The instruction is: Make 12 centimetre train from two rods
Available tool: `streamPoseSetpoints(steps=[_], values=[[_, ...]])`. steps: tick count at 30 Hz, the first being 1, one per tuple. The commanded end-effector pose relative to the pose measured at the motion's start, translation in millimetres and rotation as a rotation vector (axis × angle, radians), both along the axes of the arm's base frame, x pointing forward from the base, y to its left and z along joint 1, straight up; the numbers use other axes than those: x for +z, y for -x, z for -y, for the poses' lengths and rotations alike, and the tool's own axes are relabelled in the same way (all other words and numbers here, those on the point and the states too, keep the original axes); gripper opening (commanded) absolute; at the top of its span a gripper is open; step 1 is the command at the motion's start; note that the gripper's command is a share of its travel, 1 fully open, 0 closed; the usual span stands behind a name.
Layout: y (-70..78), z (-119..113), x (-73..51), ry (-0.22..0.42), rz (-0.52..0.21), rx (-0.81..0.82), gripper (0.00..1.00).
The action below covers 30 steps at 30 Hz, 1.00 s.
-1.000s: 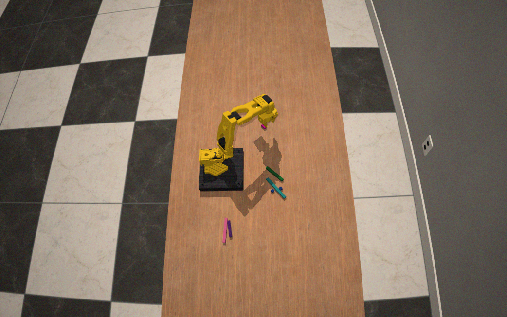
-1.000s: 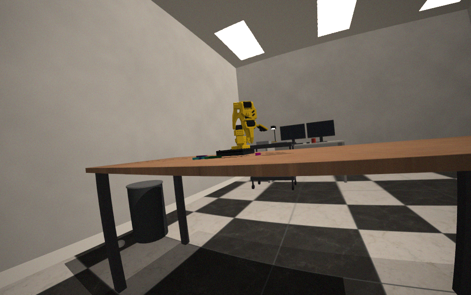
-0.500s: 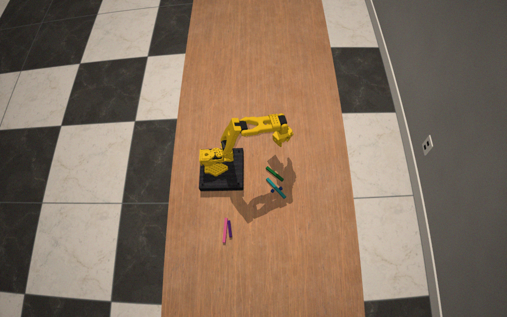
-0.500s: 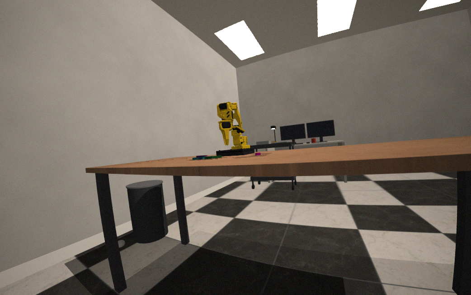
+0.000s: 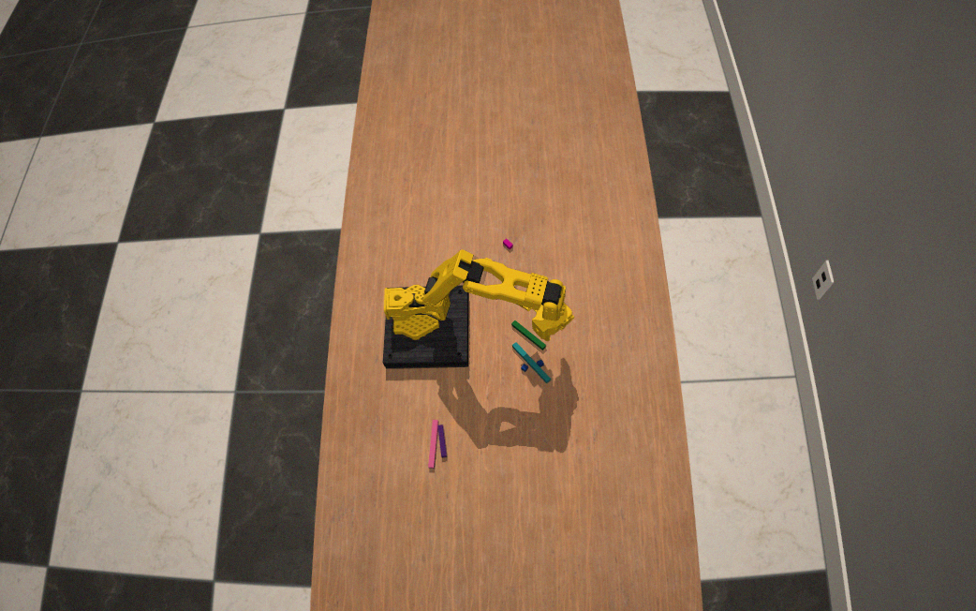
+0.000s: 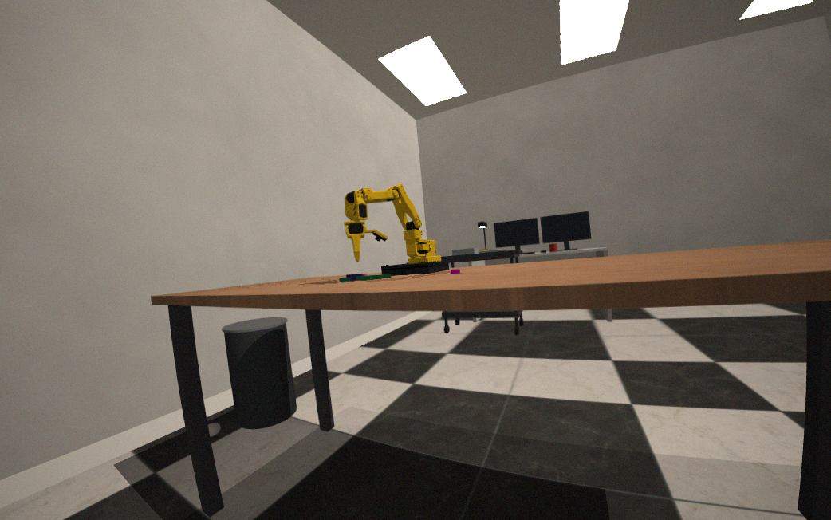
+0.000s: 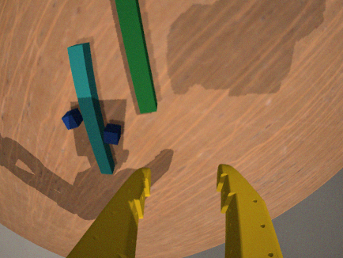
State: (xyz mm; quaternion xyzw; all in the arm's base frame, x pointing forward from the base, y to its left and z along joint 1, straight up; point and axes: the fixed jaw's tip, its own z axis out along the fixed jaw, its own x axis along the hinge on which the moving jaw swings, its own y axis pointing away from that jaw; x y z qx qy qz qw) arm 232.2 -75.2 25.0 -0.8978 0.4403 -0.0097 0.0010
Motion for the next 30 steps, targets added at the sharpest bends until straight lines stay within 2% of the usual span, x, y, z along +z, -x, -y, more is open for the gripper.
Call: streamPoseSetpoints(steps=[1, 9, 30], values=[[5.9, 27, -1.8, -0.010, -0.027, 0.007, 0.18], [17.0, 55, -2.6, -0.011, -0.026, 0.004, 0.19], [19.0, 59, -2.8, -0.012, -0.026, 0.003, 0.19]])
